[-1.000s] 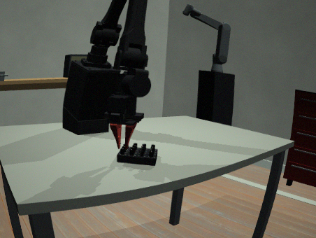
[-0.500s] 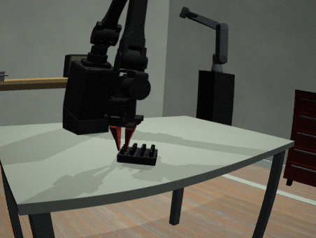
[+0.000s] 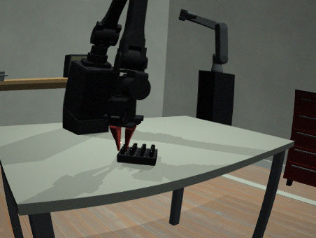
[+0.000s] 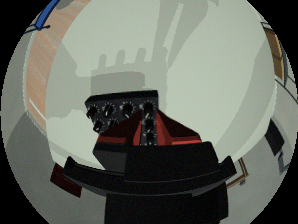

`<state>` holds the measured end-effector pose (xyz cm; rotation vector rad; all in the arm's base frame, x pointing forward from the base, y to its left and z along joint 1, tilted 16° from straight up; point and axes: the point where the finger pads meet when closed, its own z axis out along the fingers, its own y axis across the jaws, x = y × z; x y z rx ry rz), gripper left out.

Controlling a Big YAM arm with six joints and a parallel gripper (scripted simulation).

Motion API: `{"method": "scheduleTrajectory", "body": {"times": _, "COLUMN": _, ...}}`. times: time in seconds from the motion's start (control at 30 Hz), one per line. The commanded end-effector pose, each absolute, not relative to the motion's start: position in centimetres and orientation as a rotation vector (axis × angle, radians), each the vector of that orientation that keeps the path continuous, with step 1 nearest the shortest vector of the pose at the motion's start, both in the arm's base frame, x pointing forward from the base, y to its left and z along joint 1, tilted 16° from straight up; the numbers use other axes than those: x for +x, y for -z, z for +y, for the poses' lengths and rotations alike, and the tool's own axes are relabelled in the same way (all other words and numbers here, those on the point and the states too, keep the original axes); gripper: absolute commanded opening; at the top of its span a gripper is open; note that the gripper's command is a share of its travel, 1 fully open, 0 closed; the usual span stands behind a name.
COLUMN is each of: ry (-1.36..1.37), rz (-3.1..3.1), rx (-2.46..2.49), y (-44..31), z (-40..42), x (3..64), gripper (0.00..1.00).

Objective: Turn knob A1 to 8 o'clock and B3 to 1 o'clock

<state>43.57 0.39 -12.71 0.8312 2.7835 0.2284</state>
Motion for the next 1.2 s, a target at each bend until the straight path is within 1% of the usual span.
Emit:
{"method": "scheduleTrajectory", "body": {"times": 0.0, "ry": -0.235, "rz": 2.759, "rx": 0.821, "y": 12.35, "z": 0.72, "x": 44.82, "gripper": 0.19}}
{"method": "scheduleTrajectory", "body": {"times": 0.6, "ry": -0.235, "rz": 2.759, "rx": 0.821, "y": 12.35, "z": 0.72, "x": 44.82, "gripper": 0.19}}
{"method": "scheduleTrajectory", "body": {"times": 0.63, "ry": -0.235, "rz": 2.759, "rx": 0.821, "y": 12.35, "z": 0.72, "x": 44.82, "gripper": 0.08}}
{"method": "scheduleTrajectory", "body": {"times": 1.17, "ry": -0.235, "rz": 2.760, "rx": 0.823, "y": 12.36, "z": 0.66, "x": 44.80, "gripper": 0.08}}
